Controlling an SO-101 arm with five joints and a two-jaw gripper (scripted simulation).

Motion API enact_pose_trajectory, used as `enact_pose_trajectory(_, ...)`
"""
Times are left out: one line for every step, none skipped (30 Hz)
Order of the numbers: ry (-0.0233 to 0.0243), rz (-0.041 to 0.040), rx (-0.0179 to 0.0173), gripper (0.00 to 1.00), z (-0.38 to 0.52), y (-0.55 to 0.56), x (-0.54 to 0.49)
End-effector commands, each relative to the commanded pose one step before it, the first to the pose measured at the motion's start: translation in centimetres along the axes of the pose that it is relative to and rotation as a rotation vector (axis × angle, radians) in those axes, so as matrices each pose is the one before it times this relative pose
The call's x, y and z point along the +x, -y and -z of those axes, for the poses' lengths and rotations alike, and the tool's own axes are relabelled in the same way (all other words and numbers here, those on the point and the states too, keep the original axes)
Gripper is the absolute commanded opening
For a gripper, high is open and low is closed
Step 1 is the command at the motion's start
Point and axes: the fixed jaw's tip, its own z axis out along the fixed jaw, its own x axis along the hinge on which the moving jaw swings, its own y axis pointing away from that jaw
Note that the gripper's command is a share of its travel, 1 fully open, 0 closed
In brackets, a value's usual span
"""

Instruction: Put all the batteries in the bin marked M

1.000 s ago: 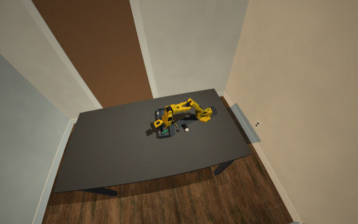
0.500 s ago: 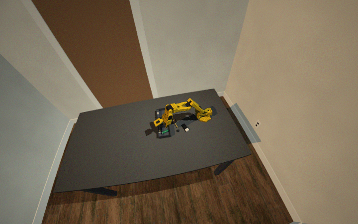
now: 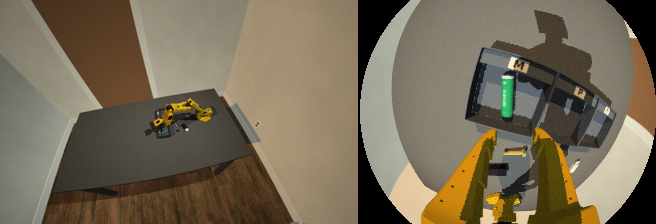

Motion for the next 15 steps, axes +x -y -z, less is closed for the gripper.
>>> enact_pose_trajectory(0.07339,-0.00734,-0.00058,0.16,1.9267,0.043,-0.749)
enact_pose_trajectory(-0.00062,-0.00291,0.00123,0.16,0.1598,0.109,0.080)
enact_pose_trajectory(-0.00078,-0.00356,0.00153,0.16,0.1922,0.132,0.100)
enact_pose_trajectory(-0.00091,-0.00418,0.00177,0.16,0.2252,0.154,0.124)
enact_pose_trajectory(-0.00106,-0.00484,0.00205,0.16,0.2565,0.176,0.150)
enact_pose_trajectory(-0.00122,-0.00549,0.00229,0.16,0.2858,0.198,0.177)
enact_pose_trajectory(-0.00134,-0.00608,0.00256,0.16,0.3121,0.216,0.207)
enact_pose_trajectory(-0.00147,-0.00670,0.00280,0.16,0.3342,0.235,0.240)
enact_pose_trajectory(-0.00159,-0.00722,0.00298,0.16,0.3524,0.249,0.272)
enact_pose_trajectory(0.00000,0.00000,0.00000,0.16,0.0000,0.000,0.000)
enact_pose_trajectory(0.00000,0.00000,0.00000,0.16,0.0000,0.000,0.000)
enact_pose_trajectory(-0.00172,-0.00773,0.00320,0.16,0.3660,0.263,0.307)
enact_pose_trajectory(-0.00179,-0.00820,0.00336,0.16,0.3734,0.272,0.342)
enact_pose_trajectory(-0.00191,-0.00858,0.00346,0.16,0.3760,0.279,0.375)
enact_pose_trajectory(-0.00198,-0.00892,0.00360,0.16,0.3731,0.283,0.409)
